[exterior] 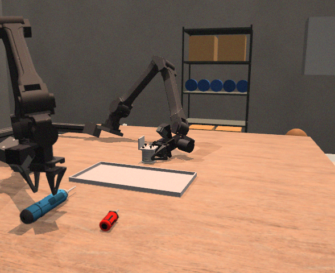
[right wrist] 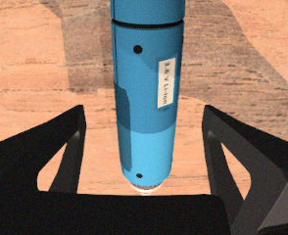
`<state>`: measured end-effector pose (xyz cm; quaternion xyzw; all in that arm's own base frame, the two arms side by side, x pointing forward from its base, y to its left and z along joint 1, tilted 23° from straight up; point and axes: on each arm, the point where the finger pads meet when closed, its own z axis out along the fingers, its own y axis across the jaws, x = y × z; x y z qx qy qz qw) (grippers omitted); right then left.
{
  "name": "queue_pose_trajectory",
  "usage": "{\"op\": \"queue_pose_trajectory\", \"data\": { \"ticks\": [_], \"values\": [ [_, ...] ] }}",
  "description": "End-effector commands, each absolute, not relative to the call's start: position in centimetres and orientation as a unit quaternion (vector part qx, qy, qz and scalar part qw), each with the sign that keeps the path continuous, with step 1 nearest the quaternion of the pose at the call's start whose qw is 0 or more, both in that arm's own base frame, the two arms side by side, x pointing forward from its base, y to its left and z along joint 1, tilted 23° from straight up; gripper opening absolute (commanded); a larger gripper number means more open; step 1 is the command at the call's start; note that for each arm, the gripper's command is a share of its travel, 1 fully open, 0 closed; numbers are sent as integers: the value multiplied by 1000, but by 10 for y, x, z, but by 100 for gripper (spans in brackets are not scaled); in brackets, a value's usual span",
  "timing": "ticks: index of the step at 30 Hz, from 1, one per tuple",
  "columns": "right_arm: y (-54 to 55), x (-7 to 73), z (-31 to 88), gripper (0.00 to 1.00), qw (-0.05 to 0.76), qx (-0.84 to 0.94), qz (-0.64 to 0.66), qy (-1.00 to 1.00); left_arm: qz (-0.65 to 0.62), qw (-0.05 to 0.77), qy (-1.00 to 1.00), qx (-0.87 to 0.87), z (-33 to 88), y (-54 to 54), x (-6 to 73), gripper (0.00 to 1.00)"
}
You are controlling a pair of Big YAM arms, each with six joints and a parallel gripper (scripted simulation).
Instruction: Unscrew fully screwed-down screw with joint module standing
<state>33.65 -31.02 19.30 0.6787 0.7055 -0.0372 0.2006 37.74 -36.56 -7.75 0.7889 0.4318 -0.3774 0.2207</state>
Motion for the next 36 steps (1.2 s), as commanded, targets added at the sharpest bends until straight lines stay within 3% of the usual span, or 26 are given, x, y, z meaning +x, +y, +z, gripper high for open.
{"op": "queue_pose_trajectory", "data": {
  "ticks": [1,36],
  "values": [
    [-318,336,184,65,200,679,-38,705,-373,229,427,791,-72,-370,384,59],
    [-329,351,170,65,216,677,-36,703,-373,229,427,791,-72,-370,384,59]
  ]
}}
